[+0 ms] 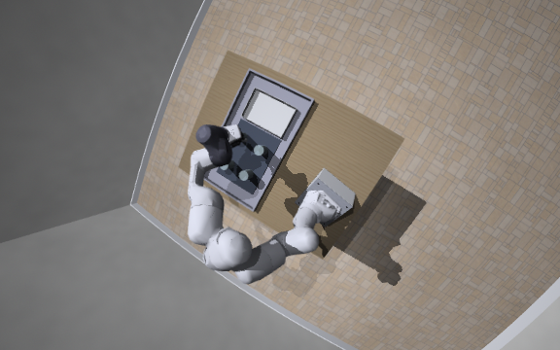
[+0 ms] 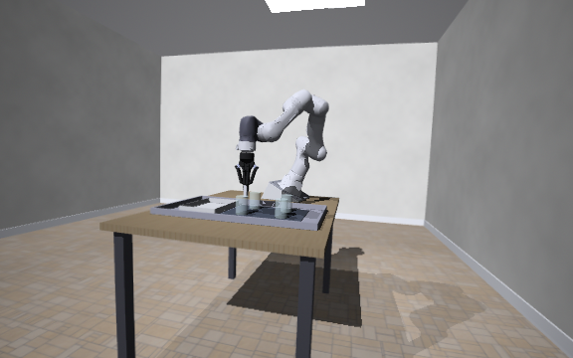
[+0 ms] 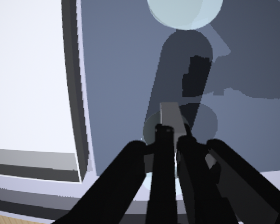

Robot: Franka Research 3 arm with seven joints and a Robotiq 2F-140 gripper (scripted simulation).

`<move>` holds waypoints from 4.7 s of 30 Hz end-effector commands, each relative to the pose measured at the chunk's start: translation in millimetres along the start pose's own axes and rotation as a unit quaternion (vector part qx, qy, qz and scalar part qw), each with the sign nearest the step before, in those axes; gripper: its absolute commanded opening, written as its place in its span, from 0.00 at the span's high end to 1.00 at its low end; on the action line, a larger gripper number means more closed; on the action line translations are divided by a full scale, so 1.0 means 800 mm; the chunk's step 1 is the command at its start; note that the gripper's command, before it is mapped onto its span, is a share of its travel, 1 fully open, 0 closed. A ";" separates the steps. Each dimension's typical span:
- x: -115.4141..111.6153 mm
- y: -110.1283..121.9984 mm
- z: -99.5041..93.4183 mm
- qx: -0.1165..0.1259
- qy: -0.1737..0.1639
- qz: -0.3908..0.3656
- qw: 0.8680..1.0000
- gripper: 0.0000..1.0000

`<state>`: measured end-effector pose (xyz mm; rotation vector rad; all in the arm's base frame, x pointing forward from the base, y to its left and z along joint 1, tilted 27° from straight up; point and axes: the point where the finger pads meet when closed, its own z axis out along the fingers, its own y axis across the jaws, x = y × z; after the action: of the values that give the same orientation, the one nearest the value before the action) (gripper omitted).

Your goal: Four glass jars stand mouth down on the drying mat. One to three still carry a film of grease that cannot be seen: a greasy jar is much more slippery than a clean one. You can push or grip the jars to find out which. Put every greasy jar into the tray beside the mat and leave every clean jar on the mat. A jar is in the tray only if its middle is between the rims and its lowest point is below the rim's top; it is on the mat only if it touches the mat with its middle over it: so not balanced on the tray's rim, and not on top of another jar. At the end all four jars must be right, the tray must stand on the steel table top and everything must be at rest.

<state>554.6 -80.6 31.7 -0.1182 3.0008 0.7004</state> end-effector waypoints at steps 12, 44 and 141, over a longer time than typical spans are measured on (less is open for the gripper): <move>-0.002 0.003 0.002 -0.001 0.002 0.000 1.000 1.00; -0.007 0.003 0.002 -0.001 0.002 0.000 1.000 1.00; -0.021 0.003 -0.006 -0.001 0.002 0.000 1.000 1.00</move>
<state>572.0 -80.8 38.8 -0.1226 2.9975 0.7009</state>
